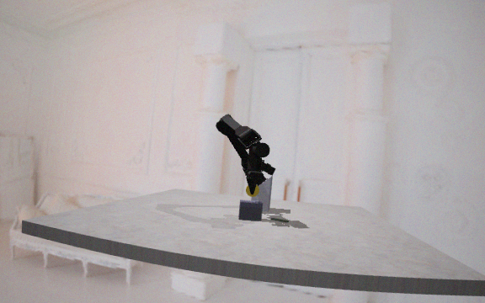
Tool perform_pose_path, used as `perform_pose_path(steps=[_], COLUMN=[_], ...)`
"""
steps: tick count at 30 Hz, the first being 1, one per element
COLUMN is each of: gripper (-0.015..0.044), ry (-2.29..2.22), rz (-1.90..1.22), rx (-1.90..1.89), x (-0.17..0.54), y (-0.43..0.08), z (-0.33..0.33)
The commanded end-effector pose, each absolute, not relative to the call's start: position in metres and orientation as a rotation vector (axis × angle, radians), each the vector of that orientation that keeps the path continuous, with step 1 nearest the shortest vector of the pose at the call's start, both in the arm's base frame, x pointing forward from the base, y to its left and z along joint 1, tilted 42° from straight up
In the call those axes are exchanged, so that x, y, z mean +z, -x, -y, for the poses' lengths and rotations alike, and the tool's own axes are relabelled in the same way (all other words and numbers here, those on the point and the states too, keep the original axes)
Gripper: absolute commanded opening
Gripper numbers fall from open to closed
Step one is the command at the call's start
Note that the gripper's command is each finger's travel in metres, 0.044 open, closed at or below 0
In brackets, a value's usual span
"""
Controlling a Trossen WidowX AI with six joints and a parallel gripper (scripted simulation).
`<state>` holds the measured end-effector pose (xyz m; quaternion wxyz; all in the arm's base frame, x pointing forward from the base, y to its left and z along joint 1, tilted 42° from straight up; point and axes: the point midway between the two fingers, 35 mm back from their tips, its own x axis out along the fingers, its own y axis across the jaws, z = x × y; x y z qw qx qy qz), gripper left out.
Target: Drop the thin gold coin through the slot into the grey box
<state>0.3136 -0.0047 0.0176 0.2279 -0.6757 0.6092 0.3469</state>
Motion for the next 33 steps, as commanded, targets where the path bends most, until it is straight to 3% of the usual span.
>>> perform_pose_path(steps=[1, 33], gripper=[0.0, 0.0], ry=[1.863, 1.864], rz=[-1.675, -1.677], rx=[0.956, 0.96], x=[0.02, 0.01], y=[-0.314, -0.313], z=[0.006, 0.013])
